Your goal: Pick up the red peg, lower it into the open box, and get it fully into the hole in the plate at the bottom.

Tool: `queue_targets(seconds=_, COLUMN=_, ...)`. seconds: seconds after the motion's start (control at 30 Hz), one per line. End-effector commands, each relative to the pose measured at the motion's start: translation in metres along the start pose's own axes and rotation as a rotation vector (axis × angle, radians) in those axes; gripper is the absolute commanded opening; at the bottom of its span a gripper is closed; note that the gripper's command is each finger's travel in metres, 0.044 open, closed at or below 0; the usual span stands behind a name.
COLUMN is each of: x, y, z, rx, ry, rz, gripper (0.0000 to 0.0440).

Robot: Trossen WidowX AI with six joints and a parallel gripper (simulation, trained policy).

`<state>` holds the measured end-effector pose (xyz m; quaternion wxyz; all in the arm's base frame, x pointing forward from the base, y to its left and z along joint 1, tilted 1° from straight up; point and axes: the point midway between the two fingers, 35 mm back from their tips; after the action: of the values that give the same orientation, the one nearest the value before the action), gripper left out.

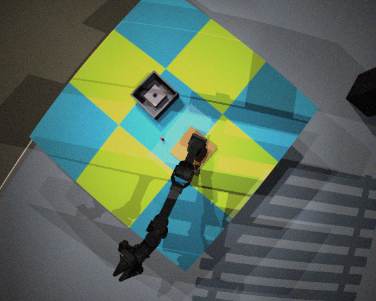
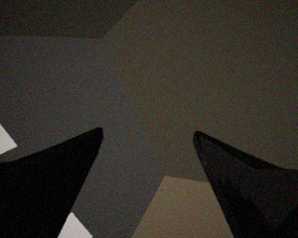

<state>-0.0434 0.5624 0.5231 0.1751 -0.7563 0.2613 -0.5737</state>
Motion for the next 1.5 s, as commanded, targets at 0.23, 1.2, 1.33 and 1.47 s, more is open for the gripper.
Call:
queue_targets(seconds=0.23, x=0.005, y=-0.002, z=0.058, rx=-0.077, ry=0.218, rz=-0.138, gripper=0.044)
queue_targets(seconds=1.2, x=0.001, y=0.147, z=0.284, rx=-0.303, ry=0.603, rz=-0.998, gripper=0.044)
queue_targets(seconds=1.33, x=0.007, y=0.187, z=0.307, rx=-0.35, ry=0.592, rz=-1.13, gripper=0.044)
queue_targets(seconds=1.47, x=0.013, y=0.23, z=0.325, rx=-0.398, ry=0.564, rz=-1.26, gripper=0.044)
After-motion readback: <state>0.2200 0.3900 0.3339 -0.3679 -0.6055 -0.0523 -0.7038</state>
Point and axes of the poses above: the point midway between the two fingers, 35 mm back from their tips, its own y axis back along the fingers, its own x axis across the jaws, z = x × y, and after that the axes turned 11 degrees about y, right-handed
